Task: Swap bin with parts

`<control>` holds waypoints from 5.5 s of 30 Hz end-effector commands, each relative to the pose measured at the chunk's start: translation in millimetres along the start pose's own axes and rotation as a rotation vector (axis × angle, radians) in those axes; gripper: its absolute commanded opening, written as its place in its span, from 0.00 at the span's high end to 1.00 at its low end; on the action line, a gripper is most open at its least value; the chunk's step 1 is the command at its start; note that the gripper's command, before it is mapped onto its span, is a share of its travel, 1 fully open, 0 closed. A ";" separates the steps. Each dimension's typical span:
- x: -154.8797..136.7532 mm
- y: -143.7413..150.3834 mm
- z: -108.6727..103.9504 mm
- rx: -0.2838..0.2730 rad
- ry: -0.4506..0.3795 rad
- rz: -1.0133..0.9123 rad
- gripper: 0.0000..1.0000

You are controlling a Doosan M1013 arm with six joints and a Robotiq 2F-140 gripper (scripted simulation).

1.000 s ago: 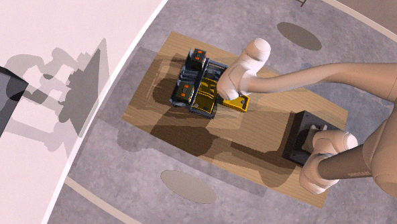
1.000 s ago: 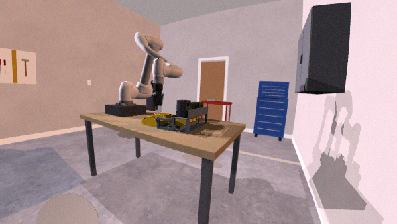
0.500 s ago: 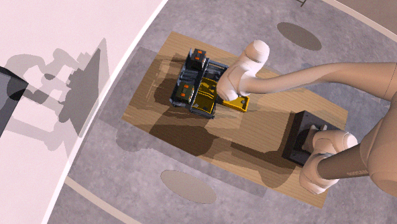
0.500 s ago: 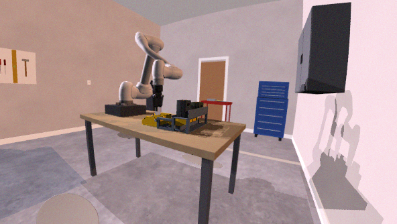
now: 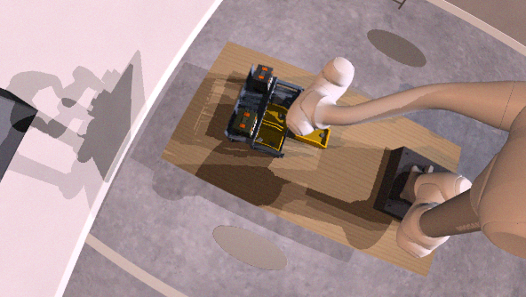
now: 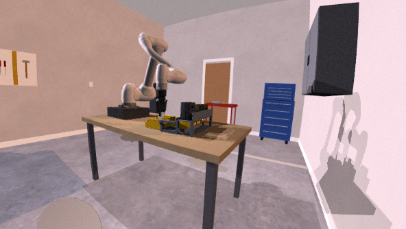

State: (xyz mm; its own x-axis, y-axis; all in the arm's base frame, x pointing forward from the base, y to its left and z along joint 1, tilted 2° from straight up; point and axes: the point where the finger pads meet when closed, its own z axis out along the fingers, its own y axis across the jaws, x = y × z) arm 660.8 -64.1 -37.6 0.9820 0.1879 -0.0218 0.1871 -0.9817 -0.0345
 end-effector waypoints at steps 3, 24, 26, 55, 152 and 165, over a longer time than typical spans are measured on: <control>-0.3 -1.4 11.7 -0.001 -0.003 -0.004 0.76; -0.3 -1.4 16.6 -0.001 -0.003 -0.004 0.76; -0.3 -1.4 16.6 -0.001 -0.003 -0.004 0.76; -0.3 -1.4 16.6 -0.001 -0.003 -0.004 0.90; -0.1 -1.5 -69.9 -0.001 -0.003 -0.004 0.90; -0.1 -1.5 -78.7 -0.001 -0.003 -0.004 0.90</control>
State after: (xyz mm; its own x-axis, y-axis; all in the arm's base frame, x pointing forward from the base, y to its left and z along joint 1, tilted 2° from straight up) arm 662.5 -63.0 35.5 0.9813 0.1908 -0.0249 0.1898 -0.9810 -0.0390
